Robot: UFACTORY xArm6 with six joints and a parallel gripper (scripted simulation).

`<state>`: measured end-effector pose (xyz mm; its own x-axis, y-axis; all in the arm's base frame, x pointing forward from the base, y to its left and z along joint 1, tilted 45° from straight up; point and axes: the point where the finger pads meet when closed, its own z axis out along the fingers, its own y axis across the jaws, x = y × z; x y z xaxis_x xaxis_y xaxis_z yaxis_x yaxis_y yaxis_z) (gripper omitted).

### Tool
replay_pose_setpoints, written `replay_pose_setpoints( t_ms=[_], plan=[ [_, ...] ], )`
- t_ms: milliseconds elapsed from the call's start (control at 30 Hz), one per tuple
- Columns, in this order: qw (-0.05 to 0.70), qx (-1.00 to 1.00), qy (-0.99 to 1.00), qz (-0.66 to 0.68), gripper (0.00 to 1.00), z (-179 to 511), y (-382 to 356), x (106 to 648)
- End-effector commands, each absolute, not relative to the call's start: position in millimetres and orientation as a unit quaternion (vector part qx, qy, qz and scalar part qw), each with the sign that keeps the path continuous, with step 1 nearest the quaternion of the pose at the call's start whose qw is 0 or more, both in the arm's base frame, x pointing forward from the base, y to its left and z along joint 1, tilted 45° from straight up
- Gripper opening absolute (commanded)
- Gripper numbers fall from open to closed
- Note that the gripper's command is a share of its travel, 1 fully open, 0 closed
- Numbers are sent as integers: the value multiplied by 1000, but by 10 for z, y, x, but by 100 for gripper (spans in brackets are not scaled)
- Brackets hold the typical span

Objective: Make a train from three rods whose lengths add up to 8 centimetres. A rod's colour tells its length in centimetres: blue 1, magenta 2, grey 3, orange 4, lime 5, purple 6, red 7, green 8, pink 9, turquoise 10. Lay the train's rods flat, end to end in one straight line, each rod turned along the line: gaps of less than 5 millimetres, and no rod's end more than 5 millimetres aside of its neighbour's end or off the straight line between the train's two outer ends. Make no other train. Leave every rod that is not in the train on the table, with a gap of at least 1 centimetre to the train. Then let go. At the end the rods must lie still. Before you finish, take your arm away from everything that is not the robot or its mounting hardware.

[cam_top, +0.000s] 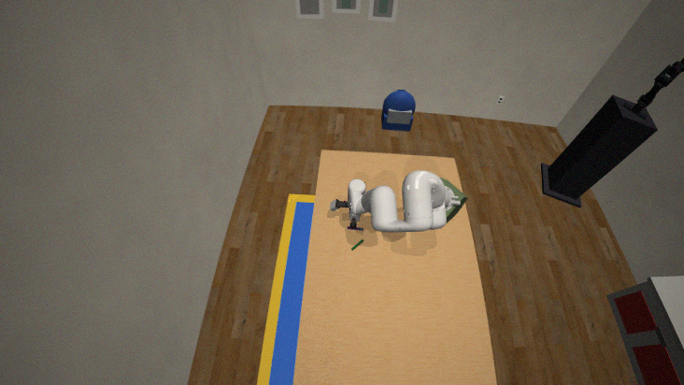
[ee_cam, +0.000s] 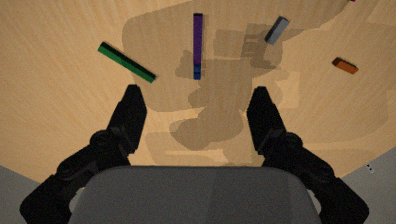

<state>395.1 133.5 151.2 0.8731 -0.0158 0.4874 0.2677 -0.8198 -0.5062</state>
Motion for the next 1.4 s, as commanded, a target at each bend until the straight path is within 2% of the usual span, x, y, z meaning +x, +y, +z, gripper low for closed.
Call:
replay_pose_setpoints(
  t_ms=[0, 633, 1367],
  plan=[
    [292, -922, -68, -244, 100, 1569, 1294, 3930],
    [292, -922, -68, -244, 100, 2098, 869, 3626],
    [292, -922, -68, -244, 100, 2122, 849, 3611]
  ],
)
